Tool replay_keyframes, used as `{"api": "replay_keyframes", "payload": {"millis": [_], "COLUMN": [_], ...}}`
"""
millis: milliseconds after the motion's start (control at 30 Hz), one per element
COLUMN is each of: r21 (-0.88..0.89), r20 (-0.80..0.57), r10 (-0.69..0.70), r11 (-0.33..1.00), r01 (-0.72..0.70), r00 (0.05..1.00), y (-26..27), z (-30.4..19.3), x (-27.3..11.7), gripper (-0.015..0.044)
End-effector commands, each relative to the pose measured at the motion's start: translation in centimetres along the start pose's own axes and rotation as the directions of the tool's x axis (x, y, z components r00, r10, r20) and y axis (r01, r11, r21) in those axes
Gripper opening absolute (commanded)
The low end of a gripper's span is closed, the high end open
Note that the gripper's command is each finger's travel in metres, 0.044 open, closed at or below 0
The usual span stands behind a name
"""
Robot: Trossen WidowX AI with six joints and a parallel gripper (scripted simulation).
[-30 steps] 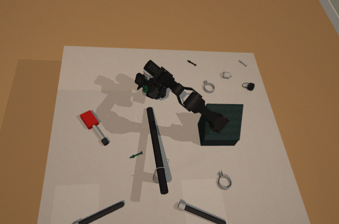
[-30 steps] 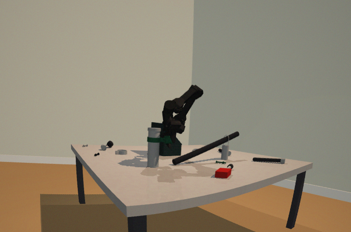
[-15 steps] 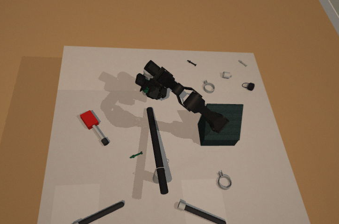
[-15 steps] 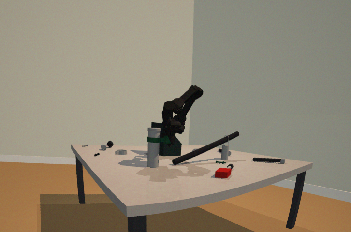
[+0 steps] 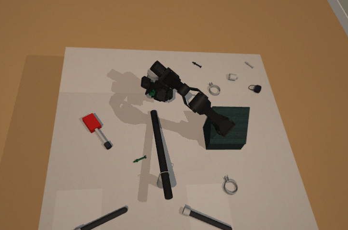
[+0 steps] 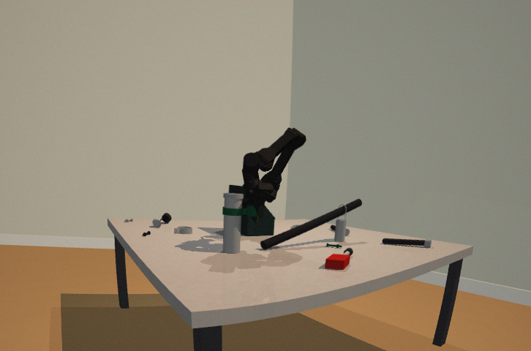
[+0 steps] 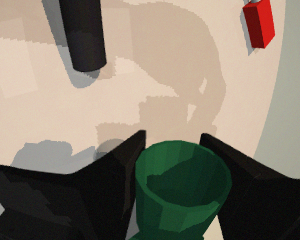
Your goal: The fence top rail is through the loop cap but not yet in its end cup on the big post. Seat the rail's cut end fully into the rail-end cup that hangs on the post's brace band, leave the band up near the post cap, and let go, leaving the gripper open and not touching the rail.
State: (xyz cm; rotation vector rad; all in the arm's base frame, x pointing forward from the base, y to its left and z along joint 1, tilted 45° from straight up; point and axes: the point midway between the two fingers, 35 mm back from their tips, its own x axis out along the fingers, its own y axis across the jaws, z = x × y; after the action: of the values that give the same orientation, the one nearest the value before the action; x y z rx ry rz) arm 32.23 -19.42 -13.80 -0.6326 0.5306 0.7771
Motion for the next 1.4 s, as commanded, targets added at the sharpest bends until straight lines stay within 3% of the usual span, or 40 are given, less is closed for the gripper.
{"api": "replay_keyframes", "payload": {"millis": [0,767,1367], "r21": [-0.032,-0.149,-0.127], "r20": [0.015,0.082,0.073], "r10": [-0.002,0.004,0.003], "r11": [0.999,0.989,0.992], "r01": [0.003,0.008,0.006], "r00": [1.0,0.997,0.997], "y": [0.3,1.3,1.2], "z": [-0.1,-0.2,-0.1], "x": [-0.2,-0.8,-0.7], "gripper": [0.0,0.0,0.0]}}
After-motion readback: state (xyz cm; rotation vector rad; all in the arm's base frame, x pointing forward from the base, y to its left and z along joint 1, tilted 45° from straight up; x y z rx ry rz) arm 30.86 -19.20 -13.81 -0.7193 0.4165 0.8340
